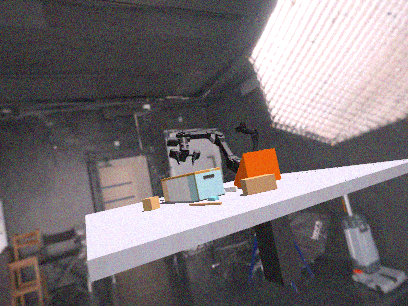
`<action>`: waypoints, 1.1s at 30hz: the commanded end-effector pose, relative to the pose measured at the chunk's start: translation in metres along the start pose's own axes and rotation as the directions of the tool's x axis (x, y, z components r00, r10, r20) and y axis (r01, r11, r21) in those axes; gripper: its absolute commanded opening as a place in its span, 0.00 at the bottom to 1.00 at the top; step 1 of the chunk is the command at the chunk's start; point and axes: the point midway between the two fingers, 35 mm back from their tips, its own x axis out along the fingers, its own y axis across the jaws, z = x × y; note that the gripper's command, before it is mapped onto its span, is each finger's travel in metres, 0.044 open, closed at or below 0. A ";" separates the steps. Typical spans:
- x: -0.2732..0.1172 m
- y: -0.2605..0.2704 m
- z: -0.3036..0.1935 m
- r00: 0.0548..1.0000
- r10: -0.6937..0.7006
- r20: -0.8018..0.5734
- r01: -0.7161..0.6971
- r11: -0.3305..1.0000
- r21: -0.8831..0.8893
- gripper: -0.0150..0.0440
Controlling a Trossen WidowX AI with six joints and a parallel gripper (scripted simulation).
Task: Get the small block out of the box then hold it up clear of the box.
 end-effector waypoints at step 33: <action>0.125 -0.019 -0.107 0.931 -0.300 0.206 0.322 0.943 -0.081 0.93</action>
